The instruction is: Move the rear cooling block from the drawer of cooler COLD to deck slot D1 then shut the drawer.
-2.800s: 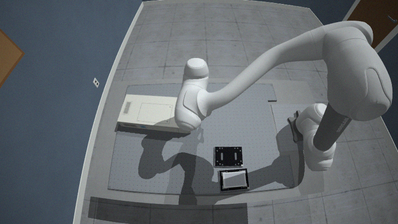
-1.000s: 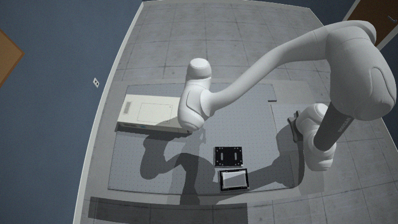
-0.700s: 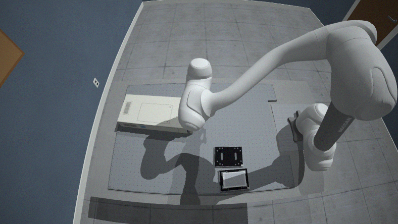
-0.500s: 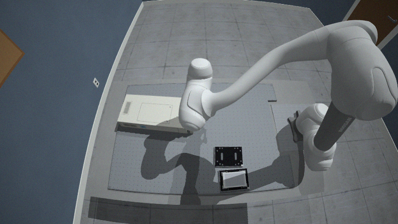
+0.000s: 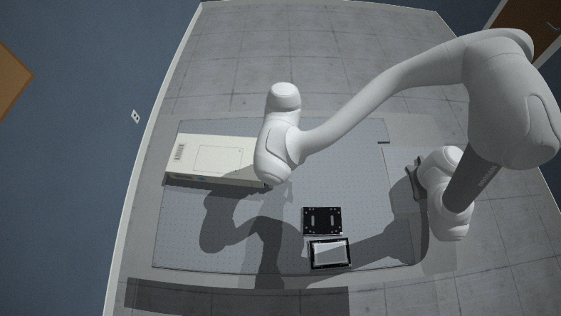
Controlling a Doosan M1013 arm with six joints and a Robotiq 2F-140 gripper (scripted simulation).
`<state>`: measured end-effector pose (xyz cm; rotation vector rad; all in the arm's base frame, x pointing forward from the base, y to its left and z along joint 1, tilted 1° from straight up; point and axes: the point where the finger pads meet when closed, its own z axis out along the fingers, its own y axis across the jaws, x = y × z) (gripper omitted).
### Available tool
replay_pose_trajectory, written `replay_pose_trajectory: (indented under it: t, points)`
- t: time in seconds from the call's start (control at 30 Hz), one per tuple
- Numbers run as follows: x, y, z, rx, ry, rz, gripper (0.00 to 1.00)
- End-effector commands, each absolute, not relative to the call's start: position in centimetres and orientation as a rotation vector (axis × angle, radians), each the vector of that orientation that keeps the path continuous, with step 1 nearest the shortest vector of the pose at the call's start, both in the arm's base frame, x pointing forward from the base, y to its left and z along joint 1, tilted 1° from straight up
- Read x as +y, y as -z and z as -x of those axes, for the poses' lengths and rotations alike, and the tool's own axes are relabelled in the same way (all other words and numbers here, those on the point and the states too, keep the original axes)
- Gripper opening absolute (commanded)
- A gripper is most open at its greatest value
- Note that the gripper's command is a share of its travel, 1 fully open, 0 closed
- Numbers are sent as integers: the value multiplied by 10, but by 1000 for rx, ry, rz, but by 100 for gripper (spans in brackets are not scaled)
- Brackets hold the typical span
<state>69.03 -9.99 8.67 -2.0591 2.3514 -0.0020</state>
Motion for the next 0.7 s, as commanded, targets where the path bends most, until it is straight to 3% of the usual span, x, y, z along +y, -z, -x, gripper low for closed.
replay_pose_trajectory:
  t: [0.0, 0.67]
  points:
    - [-100, -88, -690, 2351, 3, 2058, 34]
    - [-99, -87, -684, 2351, 3, 2058, 34]
